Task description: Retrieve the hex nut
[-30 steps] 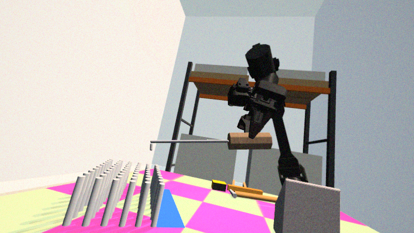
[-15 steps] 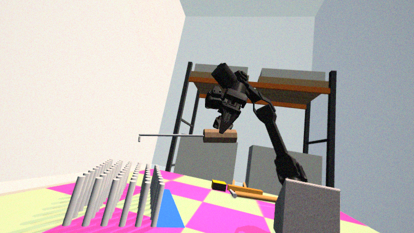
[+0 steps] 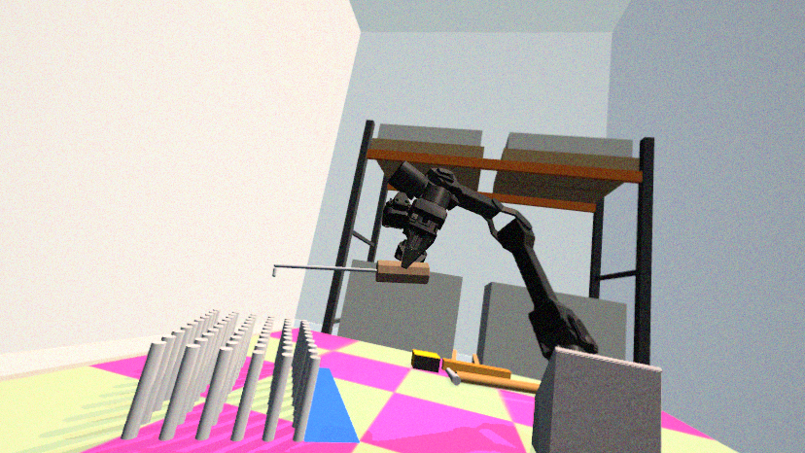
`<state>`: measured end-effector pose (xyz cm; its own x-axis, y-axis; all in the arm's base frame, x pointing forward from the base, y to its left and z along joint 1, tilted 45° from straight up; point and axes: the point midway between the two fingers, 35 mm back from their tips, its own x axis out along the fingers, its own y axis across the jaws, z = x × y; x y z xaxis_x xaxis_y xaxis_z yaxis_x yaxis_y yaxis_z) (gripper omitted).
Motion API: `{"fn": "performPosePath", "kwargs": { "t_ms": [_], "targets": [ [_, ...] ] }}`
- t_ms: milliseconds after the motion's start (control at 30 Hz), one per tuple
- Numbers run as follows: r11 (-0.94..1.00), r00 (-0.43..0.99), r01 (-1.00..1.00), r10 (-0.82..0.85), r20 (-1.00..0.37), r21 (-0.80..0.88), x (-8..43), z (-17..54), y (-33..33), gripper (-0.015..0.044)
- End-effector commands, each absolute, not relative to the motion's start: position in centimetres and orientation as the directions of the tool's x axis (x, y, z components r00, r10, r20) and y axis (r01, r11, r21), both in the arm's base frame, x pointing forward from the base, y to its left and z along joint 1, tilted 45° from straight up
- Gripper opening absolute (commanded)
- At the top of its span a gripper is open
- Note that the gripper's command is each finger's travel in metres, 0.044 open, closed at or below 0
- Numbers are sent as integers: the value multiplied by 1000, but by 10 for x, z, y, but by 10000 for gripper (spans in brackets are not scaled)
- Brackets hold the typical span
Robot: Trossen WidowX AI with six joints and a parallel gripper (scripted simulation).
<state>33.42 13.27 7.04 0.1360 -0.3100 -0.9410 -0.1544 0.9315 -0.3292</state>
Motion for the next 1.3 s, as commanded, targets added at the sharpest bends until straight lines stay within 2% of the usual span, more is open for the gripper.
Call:
{"fn": "performPosePath", "kwargs": {
  "t_ms": [0,433,1000,1267],
  "targets": [
    [927,144,-182,-306,-941,-329,339,85,110,0],
    [909,174,-257,-291,-941,-328,337,132,30,0],
    [841,204,-371,-340,-918,-394,306,184,-64,0],
    [834,204,-380,-345,-916,-399,304,180,-78,0]
  ]
}}
